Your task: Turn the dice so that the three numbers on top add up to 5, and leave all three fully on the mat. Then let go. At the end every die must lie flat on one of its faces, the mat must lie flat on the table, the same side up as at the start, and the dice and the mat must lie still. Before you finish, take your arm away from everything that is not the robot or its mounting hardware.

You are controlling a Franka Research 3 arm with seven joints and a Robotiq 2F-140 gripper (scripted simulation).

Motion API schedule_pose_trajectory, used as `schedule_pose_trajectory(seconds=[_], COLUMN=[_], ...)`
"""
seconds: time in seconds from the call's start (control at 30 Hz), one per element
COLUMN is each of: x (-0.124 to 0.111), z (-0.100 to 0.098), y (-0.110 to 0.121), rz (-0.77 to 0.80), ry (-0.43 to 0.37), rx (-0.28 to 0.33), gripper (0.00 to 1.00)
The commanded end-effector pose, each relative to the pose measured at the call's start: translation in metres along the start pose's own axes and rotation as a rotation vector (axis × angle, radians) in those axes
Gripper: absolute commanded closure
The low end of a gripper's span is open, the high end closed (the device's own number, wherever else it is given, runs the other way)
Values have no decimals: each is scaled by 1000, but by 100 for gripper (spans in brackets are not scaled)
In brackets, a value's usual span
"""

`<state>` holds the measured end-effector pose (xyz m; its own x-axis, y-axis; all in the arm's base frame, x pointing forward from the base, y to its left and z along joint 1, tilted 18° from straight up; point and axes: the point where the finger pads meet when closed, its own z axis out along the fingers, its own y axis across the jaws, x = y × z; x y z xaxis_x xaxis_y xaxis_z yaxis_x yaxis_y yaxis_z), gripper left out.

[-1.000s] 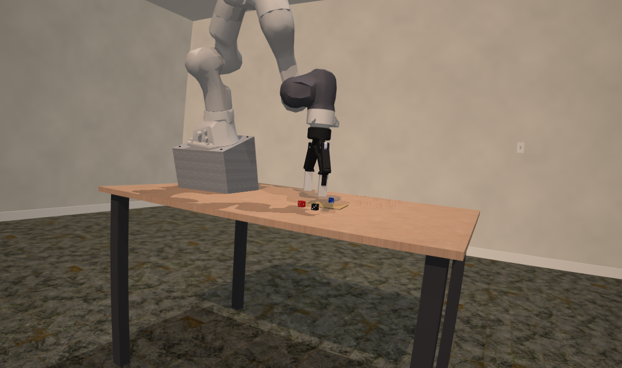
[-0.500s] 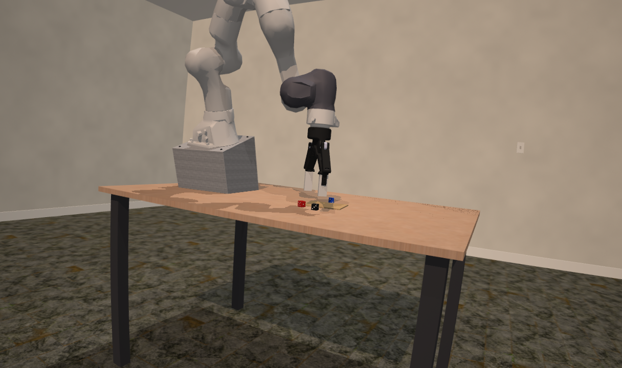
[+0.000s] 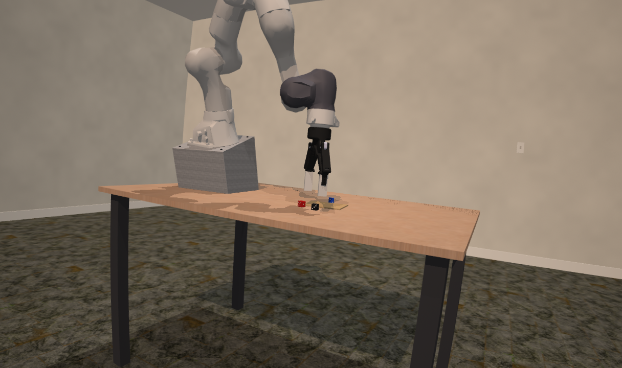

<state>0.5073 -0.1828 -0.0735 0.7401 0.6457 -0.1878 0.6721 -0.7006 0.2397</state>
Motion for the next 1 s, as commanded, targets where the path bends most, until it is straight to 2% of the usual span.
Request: schedule_pose_trajectory(seconds=[0.0,0.2,0.67,0.97], x=[1,-3,-26,-28], z=[0,0,0,0], y=[0,-8,-55,-59], rz=[3,3,3,3], ry=[2,2,2,2], rx=[-2,-2,-2,-2], gripper=[0,0,0,0])
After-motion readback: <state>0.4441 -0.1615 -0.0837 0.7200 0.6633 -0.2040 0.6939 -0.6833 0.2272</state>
